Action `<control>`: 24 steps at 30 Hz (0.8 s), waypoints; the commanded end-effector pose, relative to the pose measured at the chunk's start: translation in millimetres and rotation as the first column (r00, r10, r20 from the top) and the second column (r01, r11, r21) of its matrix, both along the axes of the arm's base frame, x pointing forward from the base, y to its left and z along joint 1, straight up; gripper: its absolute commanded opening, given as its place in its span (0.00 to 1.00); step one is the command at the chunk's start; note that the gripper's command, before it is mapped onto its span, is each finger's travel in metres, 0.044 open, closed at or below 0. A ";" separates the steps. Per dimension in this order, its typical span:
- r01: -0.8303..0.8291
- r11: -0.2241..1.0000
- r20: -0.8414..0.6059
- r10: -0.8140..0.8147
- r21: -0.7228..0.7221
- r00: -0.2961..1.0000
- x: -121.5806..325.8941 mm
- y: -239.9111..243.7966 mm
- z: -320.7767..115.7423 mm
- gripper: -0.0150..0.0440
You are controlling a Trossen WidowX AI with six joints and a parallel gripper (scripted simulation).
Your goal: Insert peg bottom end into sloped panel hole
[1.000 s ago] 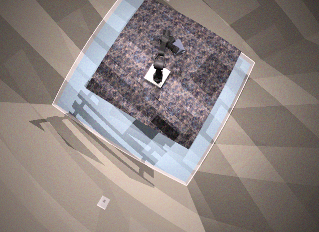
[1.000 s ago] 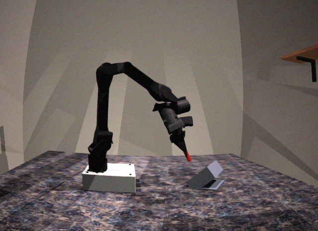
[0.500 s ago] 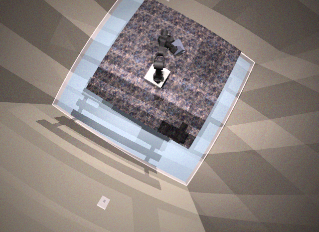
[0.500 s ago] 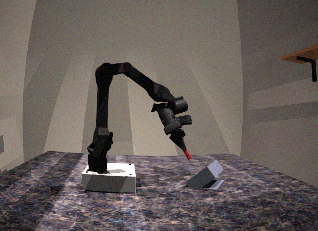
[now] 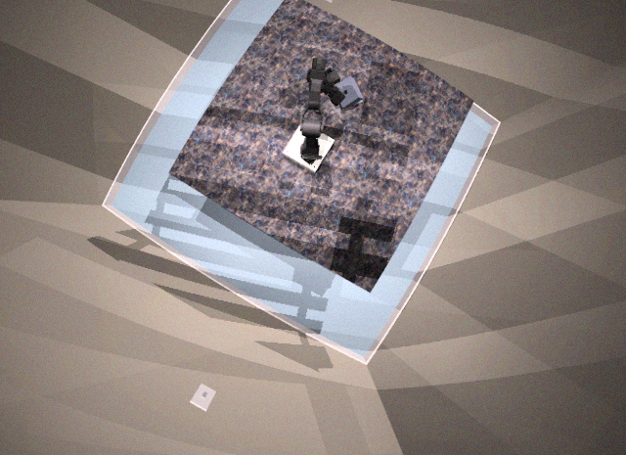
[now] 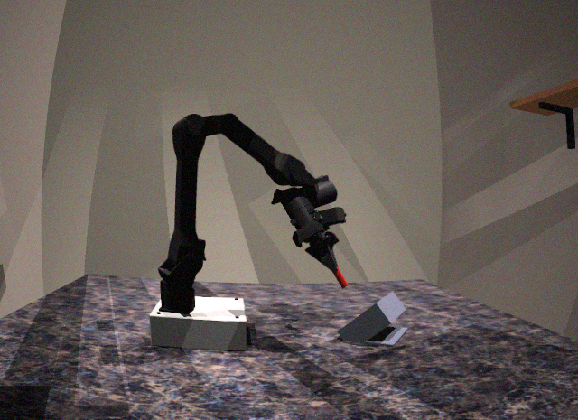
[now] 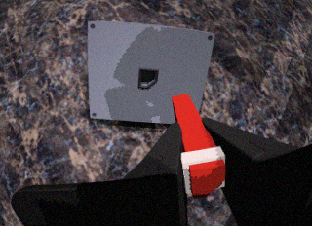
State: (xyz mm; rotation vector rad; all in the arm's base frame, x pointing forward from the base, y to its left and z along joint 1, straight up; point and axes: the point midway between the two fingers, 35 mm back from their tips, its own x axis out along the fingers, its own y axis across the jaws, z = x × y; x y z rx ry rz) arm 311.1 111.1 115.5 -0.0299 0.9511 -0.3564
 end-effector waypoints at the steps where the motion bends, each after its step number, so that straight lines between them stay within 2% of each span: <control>1: 0.022 1.000 0.018 -0.022 0.011 1.000 -1.5 1.7 -0.8 0.25; 24: 0.105 0.990 0.100 -0.114 0.095 0.988 9.5 9.8 -13.3 0.25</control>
